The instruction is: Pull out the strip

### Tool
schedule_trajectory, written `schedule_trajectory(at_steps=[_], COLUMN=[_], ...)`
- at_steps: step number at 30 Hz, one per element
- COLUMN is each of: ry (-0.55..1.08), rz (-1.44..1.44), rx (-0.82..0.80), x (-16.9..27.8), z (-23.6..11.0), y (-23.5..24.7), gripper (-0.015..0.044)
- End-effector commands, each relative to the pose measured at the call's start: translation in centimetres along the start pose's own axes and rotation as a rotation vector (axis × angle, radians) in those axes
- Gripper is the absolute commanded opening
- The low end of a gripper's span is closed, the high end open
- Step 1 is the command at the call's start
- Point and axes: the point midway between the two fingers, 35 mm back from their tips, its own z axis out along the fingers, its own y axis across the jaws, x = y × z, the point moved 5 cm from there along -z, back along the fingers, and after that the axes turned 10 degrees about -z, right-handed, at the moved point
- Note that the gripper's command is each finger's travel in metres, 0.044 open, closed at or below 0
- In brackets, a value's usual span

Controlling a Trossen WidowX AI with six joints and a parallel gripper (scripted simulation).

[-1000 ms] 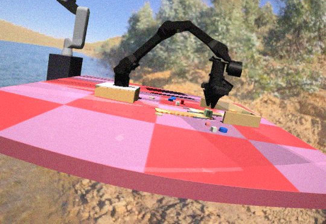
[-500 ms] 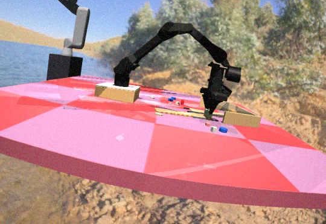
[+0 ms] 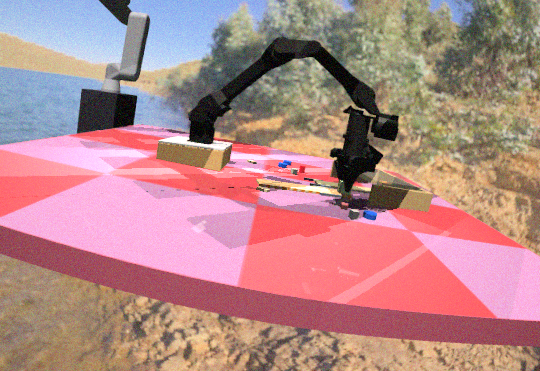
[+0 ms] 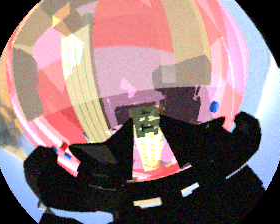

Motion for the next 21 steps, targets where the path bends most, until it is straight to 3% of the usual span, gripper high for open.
schedule_trajectory(at_steps=[1, 6, 10, 21], ry=[-0.001, -0.001, -0.001, 0.002], rz=[0.0, 0.0, 0.0, 0.004], rx=[0.0, 0.0, 0.0, -0.004], x=[0.0, 0.0, 0.2, 3.6], z=[-0.1, -0.1, -0.3, -3.2], y=[0.0, 0.0, 0.1, 2.1], gripper=[0.0125, 0.0092, 0.0, 0.0])
